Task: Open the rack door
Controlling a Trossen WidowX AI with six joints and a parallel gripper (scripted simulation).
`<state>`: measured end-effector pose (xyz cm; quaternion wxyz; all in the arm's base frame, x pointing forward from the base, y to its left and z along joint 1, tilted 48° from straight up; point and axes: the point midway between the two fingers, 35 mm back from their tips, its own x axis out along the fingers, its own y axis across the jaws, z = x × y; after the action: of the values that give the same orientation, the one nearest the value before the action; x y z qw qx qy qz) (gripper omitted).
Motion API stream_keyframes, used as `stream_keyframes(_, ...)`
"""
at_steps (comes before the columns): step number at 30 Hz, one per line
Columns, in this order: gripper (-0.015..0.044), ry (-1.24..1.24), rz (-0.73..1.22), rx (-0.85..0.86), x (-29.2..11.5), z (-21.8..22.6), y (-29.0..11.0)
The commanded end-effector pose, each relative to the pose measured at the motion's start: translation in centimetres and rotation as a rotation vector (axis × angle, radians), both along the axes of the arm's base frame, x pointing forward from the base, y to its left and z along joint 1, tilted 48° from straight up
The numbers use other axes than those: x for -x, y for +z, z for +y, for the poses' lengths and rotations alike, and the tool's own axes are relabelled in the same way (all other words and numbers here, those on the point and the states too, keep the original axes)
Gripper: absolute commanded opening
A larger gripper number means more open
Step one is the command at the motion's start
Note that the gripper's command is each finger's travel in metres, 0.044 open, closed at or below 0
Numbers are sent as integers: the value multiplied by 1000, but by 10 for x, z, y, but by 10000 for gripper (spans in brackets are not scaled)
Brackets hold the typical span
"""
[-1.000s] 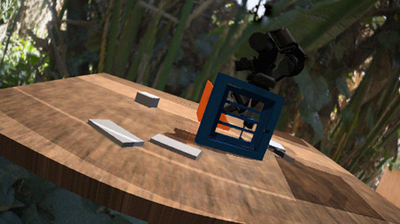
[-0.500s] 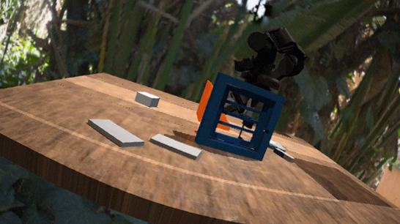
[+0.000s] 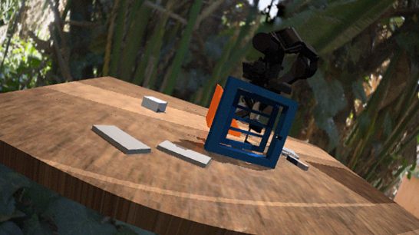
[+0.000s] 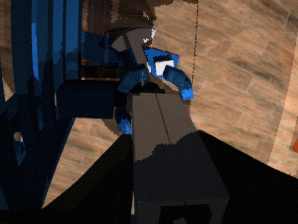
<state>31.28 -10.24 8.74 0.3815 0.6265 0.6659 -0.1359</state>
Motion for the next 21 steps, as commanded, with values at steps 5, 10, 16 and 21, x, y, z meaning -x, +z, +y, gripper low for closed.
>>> stream_keyframes(5, 21, 111, -127, 18, 9, -5, -7)
stream_keyframes(10, 21, 165, -184, 25, 15, -9, -12)
stream_keyframes(16, 21, 231, -254, 32, 23, -14, -19)
stream_keyframes(21, 21, 283, -310, 39, 28, -19, -24)
